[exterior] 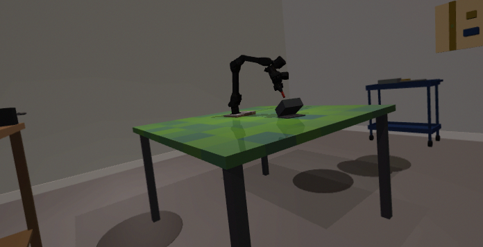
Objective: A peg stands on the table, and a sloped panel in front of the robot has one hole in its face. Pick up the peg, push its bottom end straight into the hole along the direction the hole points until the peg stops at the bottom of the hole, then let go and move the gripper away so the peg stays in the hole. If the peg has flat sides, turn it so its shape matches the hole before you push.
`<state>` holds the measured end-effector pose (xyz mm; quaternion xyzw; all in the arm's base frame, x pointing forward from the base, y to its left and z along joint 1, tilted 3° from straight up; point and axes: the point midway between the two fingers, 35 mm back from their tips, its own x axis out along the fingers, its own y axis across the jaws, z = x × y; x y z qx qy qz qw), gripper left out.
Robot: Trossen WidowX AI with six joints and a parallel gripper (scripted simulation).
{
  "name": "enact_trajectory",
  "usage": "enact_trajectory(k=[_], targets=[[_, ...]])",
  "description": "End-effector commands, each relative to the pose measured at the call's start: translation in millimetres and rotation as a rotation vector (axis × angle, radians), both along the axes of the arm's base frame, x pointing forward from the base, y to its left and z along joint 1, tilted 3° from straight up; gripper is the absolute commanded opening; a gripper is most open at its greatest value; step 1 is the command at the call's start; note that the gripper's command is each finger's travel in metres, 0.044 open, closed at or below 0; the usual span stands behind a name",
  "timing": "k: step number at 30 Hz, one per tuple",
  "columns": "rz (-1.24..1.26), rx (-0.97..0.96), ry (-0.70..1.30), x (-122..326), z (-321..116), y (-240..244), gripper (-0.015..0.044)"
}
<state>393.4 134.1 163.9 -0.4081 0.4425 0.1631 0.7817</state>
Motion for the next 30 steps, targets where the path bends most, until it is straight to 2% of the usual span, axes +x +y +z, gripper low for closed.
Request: enact_trajectory(k=[1, 30], targets=[[0.012, -0.009, 0.005, 4.4, -11.7, 0.7, 0.0], [0.006, -0.005, -0.001, 18.8, -33.4, -1.5, 0.0]])
